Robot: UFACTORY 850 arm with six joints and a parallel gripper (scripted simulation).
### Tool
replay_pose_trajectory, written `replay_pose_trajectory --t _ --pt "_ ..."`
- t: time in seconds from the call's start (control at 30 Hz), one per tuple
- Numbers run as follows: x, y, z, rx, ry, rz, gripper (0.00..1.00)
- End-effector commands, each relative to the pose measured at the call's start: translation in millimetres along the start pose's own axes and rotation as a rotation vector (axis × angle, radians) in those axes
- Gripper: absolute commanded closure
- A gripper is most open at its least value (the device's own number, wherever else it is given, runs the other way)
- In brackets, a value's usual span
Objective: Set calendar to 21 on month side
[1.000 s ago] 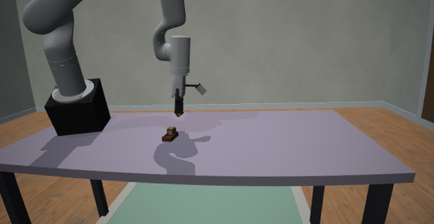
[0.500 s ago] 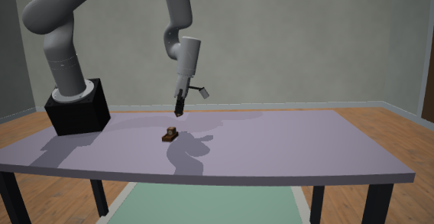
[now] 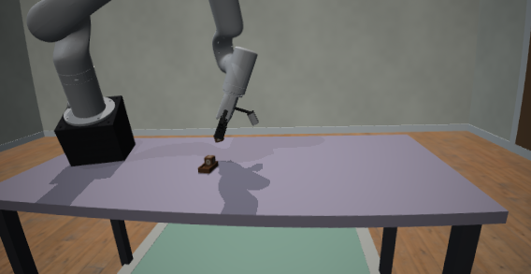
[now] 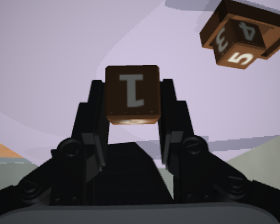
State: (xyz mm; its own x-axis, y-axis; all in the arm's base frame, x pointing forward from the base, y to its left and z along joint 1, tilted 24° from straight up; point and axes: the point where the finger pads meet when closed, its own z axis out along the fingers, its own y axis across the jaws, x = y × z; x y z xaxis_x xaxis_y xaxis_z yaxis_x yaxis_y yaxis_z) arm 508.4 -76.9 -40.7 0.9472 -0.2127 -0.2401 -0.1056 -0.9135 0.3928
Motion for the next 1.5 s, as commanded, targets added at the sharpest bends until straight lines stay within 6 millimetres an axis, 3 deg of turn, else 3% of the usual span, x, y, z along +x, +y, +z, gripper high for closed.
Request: replay_pose_trajectory --t 0.0,0.17,0.93,1.47 --pt "3.4 2.3 0.5 -0.01 -0.122 0.004 0.73" --pt "3.8 -1.3 -0.9 0.007 -0.236 -0.003 0.73" --pt "5.7 -1.3 0.2 0.007 -0.236 -0.003 0.73" --pt "10.4 -1.4 12.1 0.007 -0.236 -0.003 0.73"
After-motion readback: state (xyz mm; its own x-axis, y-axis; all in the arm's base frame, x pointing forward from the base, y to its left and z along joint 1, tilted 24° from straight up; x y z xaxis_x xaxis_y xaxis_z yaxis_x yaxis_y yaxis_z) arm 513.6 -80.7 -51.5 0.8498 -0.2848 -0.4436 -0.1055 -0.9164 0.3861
